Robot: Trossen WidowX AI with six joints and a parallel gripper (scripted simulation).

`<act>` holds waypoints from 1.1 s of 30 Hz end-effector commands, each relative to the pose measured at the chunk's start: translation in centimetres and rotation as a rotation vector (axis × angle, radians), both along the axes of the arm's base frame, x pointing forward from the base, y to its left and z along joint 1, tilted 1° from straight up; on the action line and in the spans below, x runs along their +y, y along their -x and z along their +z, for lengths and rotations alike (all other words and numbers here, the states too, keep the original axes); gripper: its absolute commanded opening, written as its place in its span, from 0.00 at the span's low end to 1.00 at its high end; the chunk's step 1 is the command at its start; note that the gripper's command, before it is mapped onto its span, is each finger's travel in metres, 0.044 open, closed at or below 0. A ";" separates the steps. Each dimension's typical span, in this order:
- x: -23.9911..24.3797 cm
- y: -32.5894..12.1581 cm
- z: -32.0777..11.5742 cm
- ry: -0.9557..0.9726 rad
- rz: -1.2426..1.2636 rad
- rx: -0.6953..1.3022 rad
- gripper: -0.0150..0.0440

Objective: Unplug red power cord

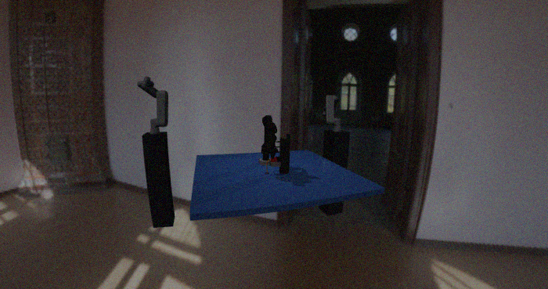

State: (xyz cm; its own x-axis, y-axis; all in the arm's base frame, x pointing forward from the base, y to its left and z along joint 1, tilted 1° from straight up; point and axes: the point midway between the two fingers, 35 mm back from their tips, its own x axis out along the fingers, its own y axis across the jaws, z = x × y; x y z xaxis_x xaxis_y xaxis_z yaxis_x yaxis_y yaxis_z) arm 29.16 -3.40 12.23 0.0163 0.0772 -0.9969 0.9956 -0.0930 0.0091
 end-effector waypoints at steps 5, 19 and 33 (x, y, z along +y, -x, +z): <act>-4.2 0.6 0.3 0.085 -0.044 0.010 0.25; -3.6 0.9 0.0 0.082 -0.045 0.011 0.61; -9.6 1.7 1.3 0.087 -0.045 0.011 1.00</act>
State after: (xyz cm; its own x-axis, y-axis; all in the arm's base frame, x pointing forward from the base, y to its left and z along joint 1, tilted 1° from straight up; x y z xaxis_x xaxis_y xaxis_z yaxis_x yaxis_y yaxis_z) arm 27.74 -11.24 12.97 0.0050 -0.0022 -1.0000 0.9905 -0.1376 0.0052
